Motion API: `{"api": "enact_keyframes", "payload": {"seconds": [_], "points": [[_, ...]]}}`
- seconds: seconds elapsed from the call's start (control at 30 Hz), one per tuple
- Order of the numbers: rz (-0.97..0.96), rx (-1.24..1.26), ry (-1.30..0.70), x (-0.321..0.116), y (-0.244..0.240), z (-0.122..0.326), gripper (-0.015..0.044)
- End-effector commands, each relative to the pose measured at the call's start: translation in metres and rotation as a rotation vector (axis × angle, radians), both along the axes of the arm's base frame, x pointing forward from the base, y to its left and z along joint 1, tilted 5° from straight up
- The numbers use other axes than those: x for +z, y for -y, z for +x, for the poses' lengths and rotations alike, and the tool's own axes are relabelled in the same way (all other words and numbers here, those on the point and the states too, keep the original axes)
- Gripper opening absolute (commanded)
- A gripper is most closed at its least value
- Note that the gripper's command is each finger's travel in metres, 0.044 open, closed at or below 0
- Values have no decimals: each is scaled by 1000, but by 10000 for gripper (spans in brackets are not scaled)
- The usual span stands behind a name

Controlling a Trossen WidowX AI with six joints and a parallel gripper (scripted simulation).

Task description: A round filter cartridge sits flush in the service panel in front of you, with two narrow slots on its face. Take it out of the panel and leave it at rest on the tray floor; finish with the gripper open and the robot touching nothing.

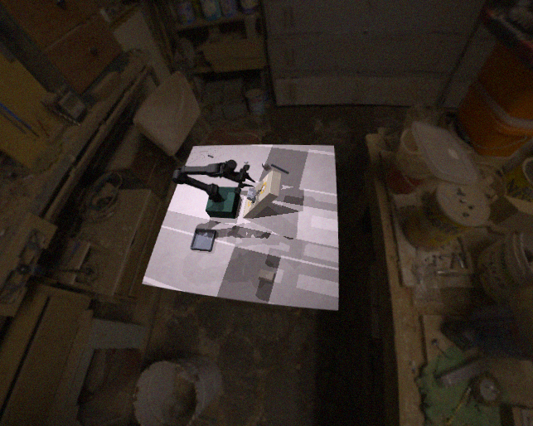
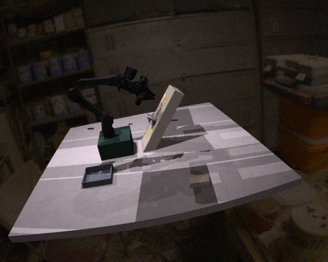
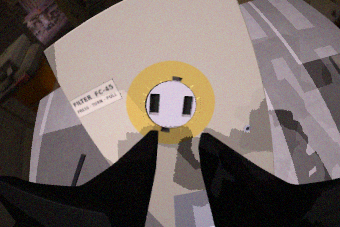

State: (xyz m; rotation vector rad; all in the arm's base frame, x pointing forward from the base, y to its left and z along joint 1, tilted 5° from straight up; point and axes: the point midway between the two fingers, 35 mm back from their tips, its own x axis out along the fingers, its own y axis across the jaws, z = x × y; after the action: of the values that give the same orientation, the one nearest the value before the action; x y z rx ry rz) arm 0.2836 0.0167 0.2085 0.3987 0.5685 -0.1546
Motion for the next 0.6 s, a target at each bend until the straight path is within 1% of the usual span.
{"api": "enact_keyframes", "payload": {"seconds": [0.0, 0.57], "points": [[-1, 0, -11, -5, -4, -1, 118], [-1, 0, -10, -15, -4, 16, 118]]}}
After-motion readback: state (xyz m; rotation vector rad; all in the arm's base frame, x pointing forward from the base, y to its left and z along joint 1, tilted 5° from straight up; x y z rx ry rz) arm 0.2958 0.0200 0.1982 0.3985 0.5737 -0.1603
